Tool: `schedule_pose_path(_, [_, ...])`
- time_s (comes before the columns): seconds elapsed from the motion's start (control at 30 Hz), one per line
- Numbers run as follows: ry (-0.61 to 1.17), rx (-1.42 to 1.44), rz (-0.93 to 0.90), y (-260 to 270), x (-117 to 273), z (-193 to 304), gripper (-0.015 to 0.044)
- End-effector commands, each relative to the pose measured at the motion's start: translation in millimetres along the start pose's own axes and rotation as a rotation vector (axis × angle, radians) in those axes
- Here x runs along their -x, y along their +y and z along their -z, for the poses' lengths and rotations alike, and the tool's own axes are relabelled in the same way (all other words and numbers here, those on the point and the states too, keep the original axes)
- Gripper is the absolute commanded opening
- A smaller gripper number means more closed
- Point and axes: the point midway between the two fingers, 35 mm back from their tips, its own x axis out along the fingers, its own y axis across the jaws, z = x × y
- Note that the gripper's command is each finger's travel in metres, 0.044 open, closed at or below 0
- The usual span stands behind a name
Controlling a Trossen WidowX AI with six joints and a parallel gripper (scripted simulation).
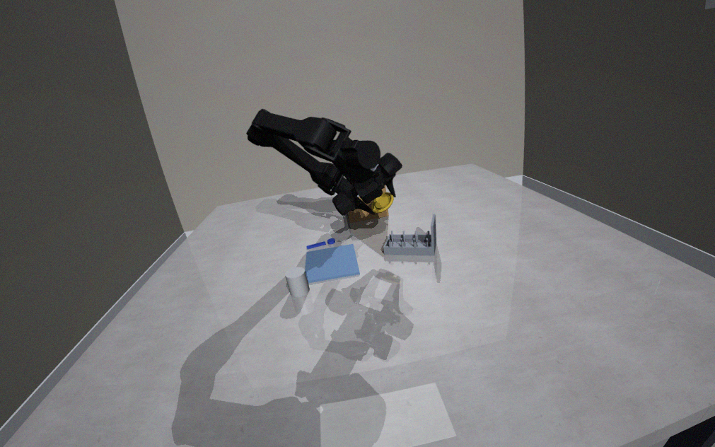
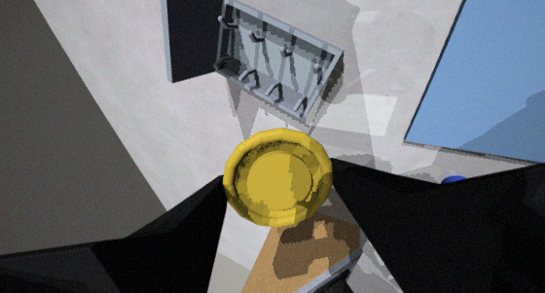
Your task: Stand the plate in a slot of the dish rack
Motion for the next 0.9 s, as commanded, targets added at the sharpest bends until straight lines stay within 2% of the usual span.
schedule_pose_path(0.0, [0.005,0.075,-0.071,-1.3,-8.9,0.6,0.0])
schedule_pose_path(0.43, [-0.083,0.316,-0.287,-6.2,-27.4,-6.4,0.0])
schedule_pose_path(0.87, [-0.276,0.557,-0.447,-13.3,-39.1,-13.7,0.0])
